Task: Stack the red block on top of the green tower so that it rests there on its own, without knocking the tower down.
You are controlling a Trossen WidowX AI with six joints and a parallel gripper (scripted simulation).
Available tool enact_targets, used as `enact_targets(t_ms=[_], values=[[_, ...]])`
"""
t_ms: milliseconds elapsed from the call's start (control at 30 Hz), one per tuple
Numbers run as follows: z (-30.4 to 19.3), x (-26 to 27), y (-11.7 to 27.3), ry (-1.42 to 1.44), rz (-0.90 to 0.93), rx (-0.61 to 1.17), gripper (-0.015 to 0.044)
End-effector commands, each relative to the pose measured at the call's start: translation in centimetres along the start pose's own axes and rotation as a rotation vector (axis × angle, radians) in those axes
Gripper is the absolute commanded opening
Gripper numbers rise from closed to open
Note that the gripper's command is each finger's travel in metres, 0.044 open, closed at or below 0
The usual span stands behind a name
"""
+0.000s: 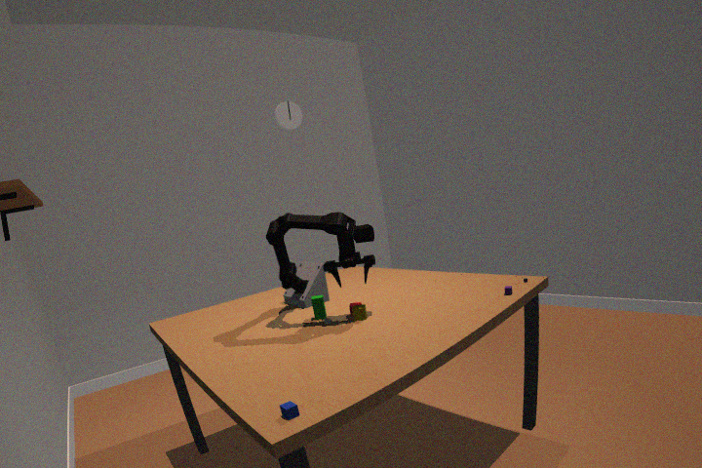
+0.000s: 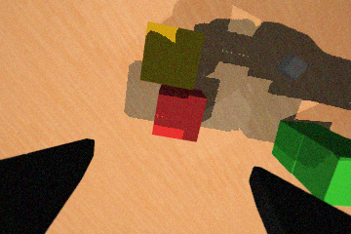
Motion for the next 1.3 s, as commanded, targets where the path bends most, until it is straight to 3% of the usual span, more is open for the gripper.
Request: enact_targets(t_ms=[0, 367, 1267], values=[[-0.2, -0.1, 0.0, 0.004, -0.018, -0.012, 0.044], [-0.1, -0.3, -5.6, 0.003, -0.02, -0.014, 0.044], [0.2, -0.3, -9.0, 0.003, -0.02, -0.015, 0.044]])
Point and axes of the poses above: the point midway between the two fingers, 35 mm back from their tips, its own y axis back along the fingers, its own x axis across the jaws, z = x × y, the point moved 7 cm from there along y, back along the fingers, and after that the axes turned 15 degrees about y, right-handed, at the moved point
